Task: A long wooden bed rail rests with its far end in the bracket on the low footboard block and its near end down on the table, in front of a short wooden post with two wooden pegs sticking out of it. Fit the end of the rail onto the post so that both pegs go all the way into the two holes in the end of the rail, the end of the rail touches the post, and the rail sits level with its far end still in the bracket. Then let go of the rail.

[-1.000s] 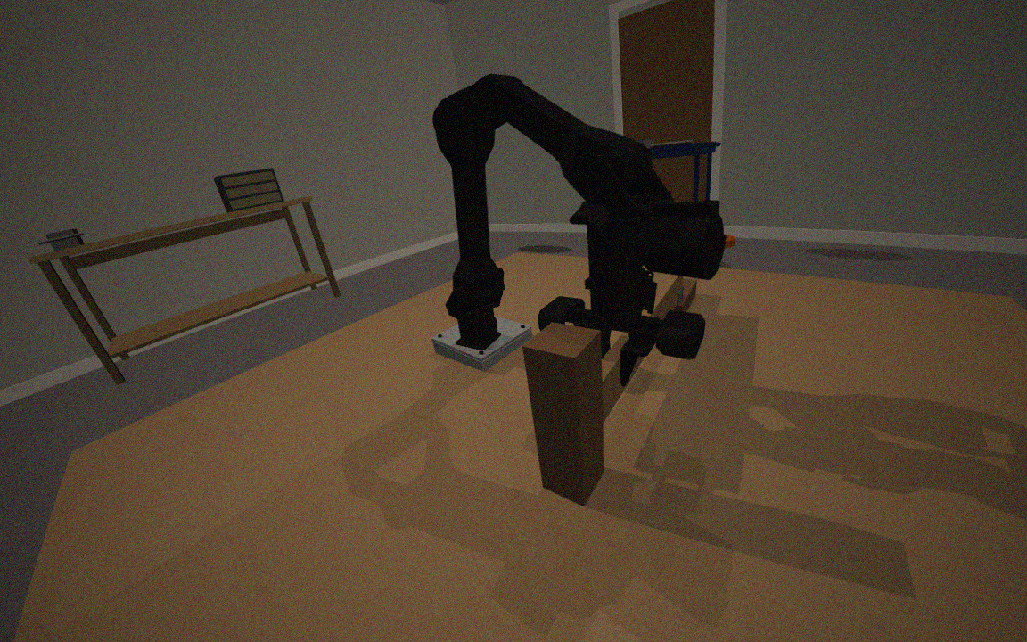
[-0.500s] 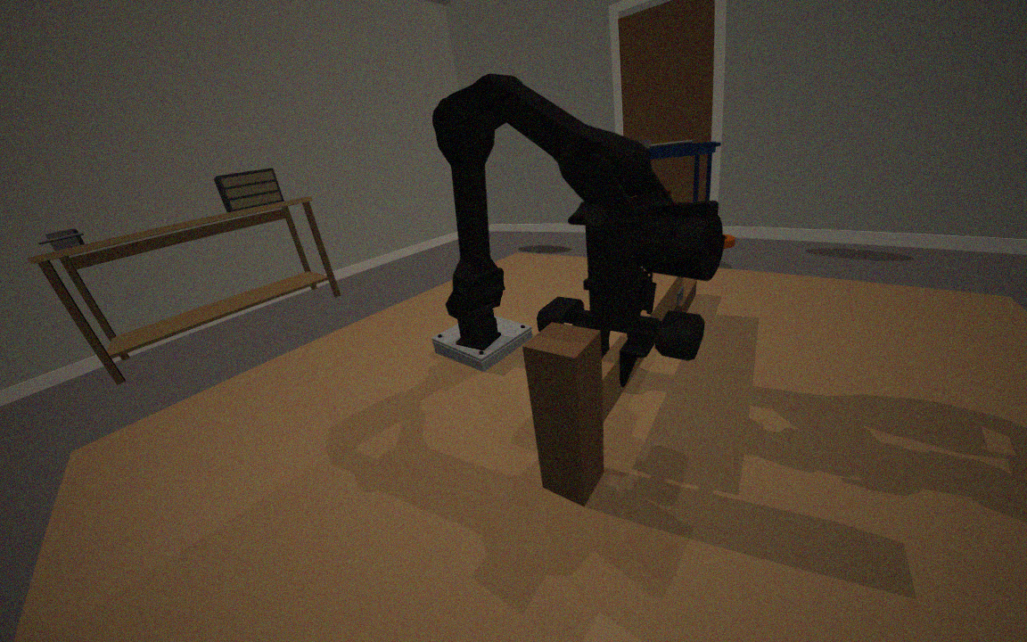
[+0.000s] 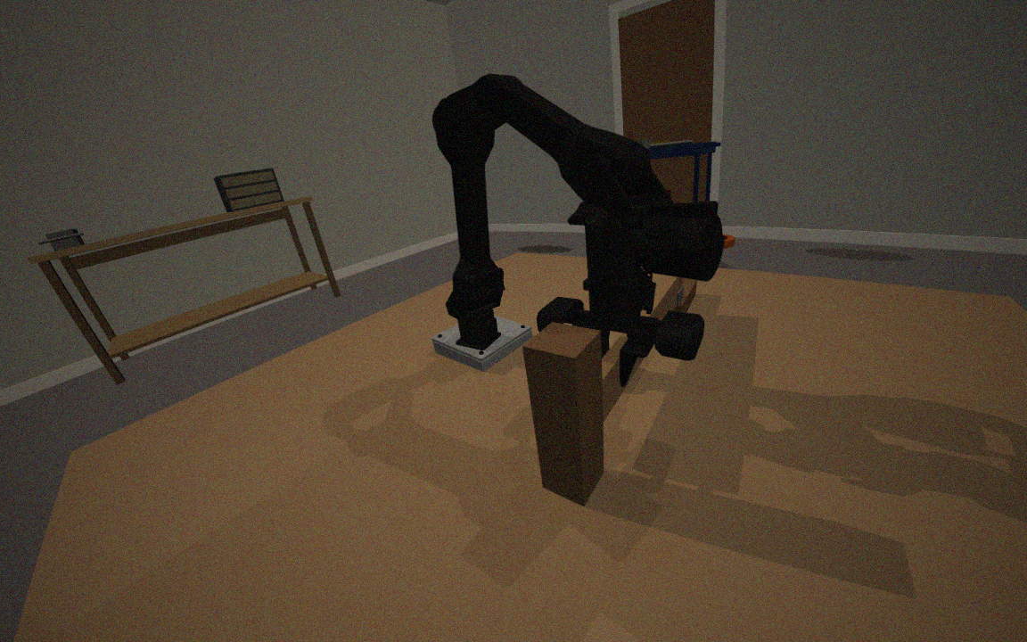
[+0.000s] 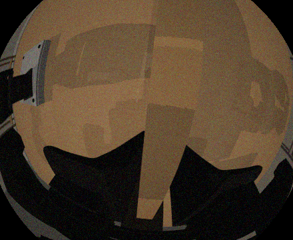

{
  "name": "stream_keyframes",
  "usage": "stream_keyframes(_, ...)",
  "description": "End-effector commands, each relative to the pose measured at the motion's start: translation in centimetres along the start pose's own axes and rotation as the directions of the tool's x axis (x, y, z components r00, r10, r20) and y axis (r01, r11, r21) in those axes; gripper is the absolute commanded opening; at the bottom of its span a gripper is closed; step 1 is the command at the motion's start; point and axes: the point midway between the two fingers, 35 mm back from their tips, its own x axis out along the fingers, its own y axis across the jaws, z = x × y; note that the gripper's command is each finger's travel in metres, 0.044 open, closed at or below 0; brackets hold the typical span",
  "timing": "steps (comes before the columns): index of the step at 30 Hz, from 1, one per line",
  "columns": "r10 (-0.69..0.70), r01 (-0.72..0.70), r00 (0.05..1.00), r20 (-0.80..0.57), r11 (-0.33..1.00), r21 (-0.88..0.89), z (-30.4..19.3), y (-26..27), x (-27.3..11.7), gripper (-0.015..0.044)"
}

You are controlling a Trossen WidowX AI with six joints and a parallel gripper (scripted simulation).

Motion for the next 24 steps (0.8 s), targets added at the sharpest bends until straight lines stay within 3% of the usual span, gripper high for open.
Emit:
stream_keyframes(1,0.001,-0.001,1.0,-0.011,1.0,0.003,-0.37,0.07,-0.19,0.0)
stream_keyframes(24,0.001,-0.001,1.0,-0.011,1.0,0.003,-0.63,0.05,-0.22,0.0)
